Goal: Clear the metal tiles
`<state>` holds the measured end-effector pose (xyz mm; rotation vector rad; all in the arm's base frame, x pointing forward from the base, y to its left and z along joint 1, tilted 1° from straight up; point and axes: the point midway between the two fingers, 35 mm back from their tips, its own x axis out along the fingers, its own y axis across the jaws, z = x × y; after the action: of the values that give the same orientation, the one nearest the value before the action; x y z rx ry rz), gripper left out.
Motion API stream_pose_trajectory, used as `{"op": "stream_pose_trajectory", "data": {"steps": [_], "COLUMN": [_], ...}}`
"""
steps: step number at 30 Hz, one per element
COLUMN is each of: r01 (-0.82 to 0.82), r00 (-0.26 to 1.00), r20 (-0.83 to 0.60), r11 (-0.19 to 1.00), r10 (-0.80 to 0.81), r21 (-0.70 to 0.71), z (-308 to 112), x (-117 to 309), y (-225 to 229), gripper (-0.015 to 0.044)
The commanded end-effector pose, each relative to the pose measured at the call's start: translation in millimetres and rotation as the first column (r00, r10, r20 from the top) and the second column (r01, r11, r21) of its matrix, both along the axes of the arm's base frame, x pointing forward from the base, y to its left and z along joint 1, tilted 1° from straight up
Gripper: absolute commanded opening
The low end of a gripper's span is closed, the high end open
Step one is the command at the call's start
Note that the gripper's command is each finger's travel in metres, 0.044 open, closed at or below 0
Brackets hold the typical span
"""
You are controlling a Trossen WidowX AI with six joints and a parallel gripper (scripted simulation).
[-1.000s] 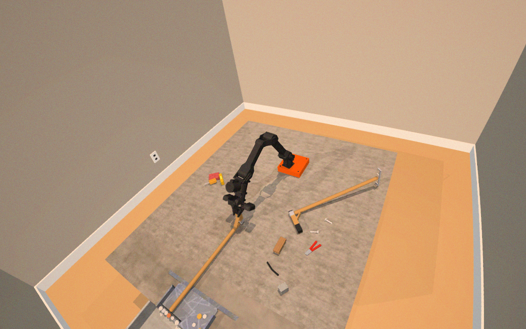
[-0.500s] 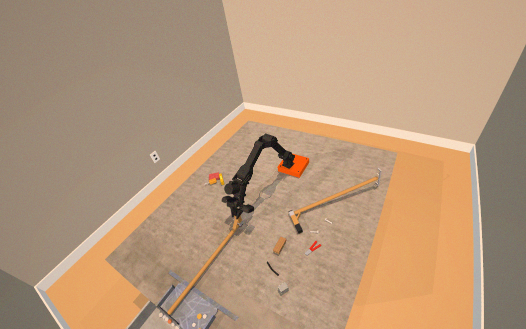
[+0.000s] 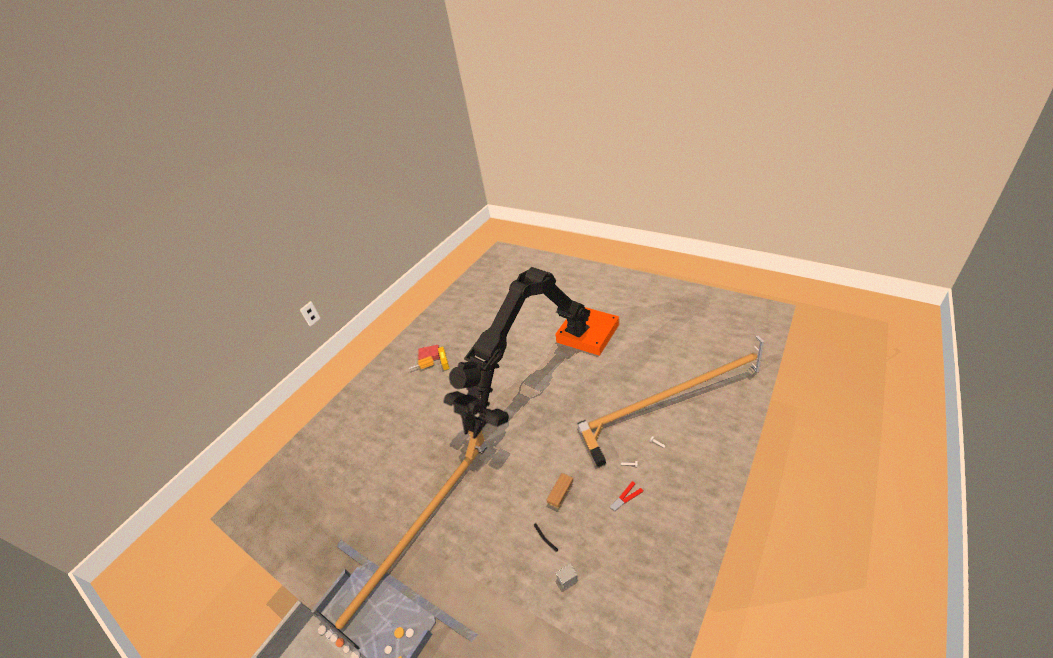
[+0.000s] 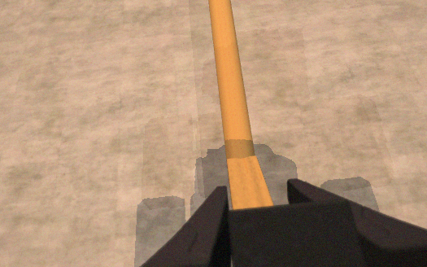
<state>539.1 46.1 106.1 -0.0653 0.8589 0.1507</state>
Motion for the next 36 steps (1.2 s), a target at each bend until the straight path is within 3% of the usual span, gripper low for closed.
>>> {"op": "stream_pose_trajectory", "data": {"steps": [1,36], "r01": [0.0,0.001], "r00": [1.0,1.0], "r20": [0.004,0.004], "r11": [1.0,1.0], "r10": [0.0,-0.001], "r21": [0.001,0.0], "z": [2,11], "x": [-3,-52], "y": [-1,-14], "gripper": [0.0,0.0]}}
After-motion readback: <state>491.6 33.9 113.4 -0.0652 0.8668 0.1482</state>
